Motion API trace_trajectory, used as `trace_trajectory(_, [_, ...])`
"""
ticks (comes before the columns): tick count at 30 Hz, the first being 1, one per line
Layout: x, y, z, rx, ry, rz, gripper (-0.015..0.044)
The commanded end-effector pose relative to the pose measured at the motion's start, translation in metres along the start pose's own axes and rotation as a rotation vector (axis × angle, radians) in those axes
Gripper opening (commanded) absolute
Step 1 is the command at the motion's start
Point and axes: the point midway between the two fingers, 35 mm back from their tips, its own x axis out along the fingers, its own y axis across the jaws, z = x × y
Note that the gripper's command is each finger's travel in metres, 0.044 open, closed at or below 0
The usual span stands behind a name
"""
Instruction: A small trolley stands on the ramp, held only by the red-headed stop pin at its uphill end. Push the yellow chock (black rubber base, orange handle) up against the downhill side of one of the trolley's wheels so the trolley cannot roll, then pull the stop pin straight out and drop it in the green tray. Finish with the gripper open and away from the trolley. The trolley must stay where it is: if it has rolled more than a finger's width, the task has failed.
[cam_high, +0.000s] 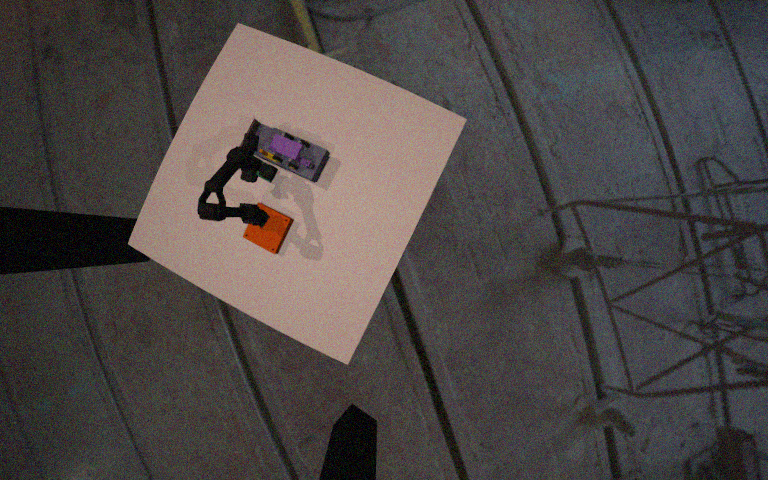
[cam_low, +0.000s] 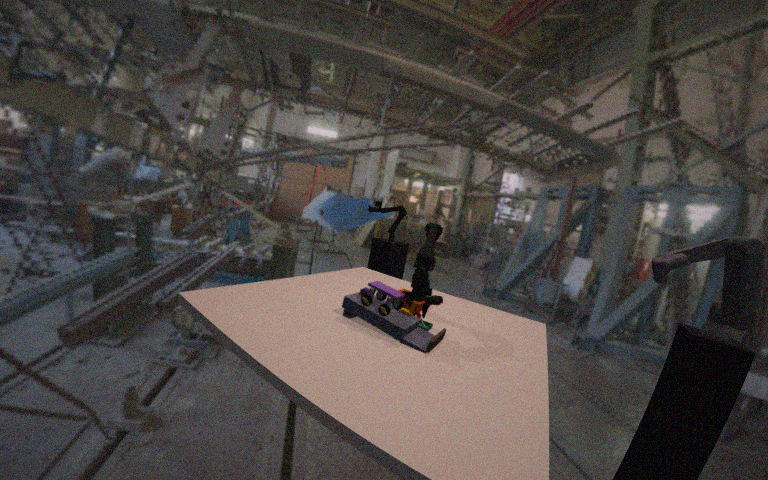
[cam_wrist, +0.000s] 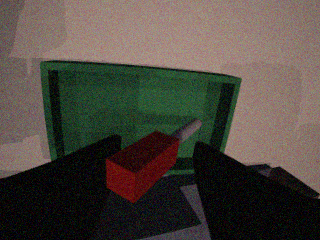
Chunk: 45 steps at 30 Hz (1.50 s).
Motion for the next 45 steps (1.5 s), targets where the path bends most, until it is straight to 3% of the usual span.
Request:
trace_trajectory(1, [0.002, 0.002, 0.001, -0.003, -0.003, -0.005, 0.019])
trace_trajectory(29, [0.012, 0.018, 0.002, -0.003, -0.003, -0.003, 0.019])
trace_trajectory(35, [0.011, 0.017, 0.001, 0.001, -0.001, -0.001, 0.034])
trace_trajectory(45, [-0.007, 0.015, 0.001, -0.002, -0.002, -0.003, 0.034])
